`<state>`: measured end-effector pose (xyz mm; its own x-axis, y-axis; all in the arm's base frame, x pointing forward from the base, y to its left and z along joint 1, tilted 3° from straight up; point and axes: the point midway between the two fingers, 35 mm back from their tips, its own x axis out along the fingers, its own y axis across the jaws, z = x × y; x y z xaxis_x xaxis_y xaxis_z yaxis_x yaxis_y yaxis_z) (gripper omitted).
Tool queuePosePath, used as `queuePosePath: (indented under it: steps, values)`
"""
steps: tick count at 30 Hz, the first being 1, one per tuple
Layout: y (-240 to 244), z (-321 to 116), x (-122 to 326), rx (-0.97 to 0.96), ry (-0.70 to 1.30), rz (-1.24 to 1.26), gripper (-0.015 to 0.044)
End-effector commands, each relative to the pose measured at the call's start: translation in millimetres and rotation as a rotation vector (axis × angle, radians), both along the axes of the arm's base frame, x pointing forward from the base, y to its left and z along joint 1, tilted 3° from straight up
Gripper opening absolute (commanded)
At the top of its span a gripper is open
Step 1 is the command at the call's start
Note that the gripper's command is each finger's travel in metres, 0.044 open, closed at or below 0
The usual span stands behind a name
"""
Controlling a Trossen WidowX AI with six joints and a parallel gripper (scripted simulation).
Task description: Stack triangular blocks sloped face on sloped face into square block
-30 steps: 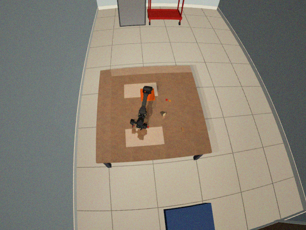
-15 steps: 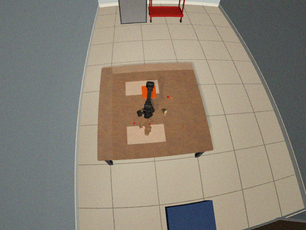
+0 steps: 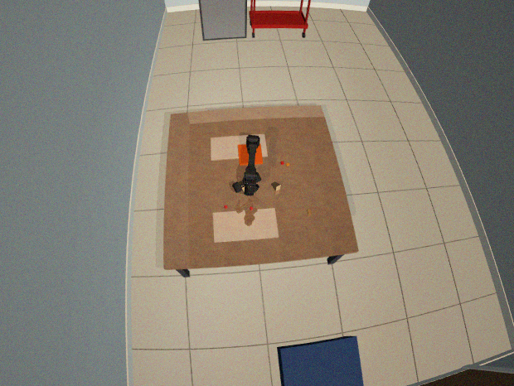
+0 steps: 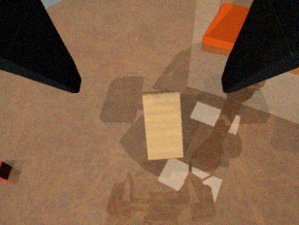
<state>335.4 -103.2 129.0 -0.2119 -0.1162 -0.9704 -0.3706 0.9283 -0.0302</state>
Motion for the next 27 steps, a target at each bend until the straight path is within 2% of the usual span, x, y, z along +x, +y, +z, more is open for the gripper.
queuePosePath:
  steps: [1, 12, 25, 27]
  values:
    - [-1.4, -20.6, -5.4, -0.002, 0.025, 0.027, 0.0440]
    - [-4.0, -81.9, -27.9, -0.015, 0.072, 0.091, 0.0440]
    - [-6.2, -85.5, -30.1, -0.016, 0.075, 0.095, 0.0440]
    - [-5.2, -85.0, -29.6, -0.013, 0.073, 0.088, 0.0388]
